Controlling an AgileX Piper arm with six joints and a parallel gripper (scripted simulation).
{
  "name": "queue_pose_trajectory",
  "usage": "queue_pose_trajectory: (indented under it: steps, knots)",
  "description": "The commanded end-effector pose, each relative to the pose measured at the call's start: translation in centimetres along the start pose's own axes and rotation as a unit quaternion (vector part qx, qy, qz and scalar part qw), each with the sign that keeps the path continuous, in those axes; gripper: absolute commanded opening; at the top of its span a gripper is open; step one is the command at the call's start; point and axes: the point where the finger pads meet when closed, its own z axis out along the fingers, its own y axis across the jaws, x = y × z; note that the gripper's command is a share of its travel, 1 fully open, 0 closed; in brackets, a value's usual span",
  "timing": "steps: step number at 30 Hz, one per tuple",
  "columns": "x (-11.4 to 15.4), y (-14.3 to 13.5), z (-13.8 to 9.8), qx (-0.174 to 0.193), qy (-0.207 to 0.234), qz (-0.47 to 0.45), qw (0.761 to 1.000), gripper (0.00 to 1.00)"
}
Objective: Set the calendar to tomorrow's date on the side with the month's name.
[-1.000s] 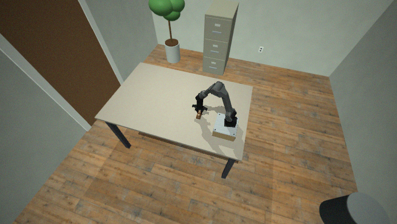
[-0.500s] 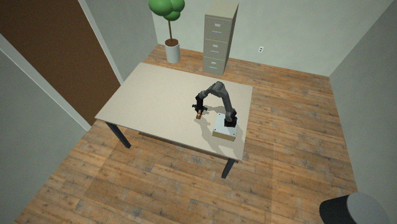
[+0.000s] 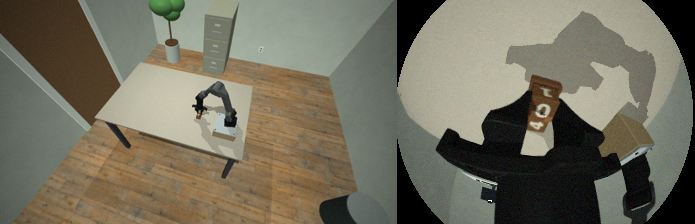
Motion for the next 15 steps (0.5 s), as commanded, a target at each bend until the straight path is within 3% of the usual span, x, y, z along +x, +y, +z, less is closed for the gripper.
queue_pose_trajectory:
  steps: [1,15]
  knots:
    - [0.03,0.04,0.2,0.0,0.0,0.0,1.0,0.36]
    - [0.04,-0.01,0.83,0.001,0.0,0.0,1.0,0.36]
